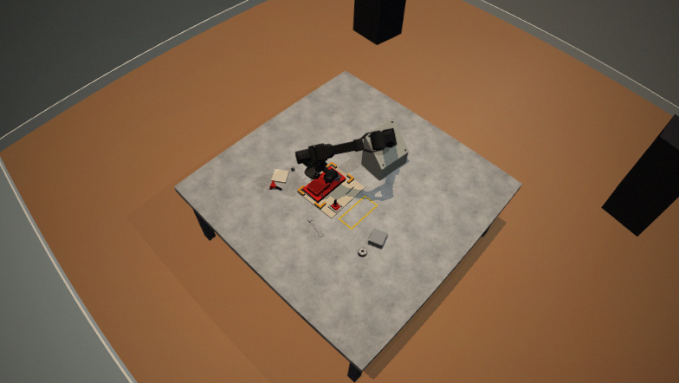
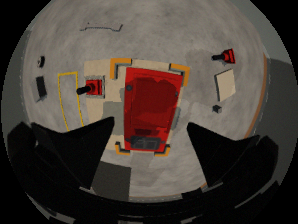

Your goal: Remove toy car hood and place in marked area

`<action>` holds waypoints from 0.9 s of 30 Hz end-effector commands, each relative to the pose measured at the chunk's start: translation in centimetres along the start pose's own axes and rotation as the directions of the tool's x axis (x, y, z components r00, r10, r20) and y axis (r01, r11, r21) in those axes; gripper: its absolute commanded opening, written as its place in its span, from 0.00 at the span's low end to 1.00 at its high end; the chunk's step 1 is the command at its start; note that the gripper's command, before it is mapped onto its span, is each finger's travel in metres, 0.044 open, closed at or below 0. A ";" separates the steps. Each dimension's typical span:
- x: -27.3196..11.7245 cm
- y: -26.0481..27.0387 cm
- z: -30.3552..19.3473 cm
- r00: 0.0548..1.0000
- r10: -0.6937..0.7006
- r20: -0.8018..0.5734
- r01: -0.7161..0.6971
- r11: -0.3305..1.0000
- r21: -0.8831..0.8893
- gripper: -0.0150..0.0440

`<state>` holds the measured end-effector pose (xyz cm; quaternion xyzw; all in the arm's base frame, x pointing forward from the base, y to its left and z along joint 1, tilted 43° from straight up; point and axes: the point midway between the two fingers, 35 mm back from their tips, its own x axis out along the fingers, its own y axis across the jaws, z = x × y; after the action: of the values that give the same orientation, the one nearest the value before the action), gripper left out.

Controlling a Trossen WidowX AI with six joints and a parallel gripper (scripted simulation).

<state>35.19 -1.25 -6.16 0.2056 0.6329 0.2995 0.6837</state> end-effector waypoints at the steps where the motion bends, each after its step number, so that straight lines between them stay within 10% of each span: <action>1: -0.3 -0.6 0.2 1.000 0.013 0.013 -0.013 0.999 0.030 1.00; 27: 1.8 -0.5 0.3 1.000 0.013 0.013 -0.013 0.999 0.030 1.00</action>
<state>35.70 -0.63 -7.60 0.2184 0.6314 0.2933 0.6838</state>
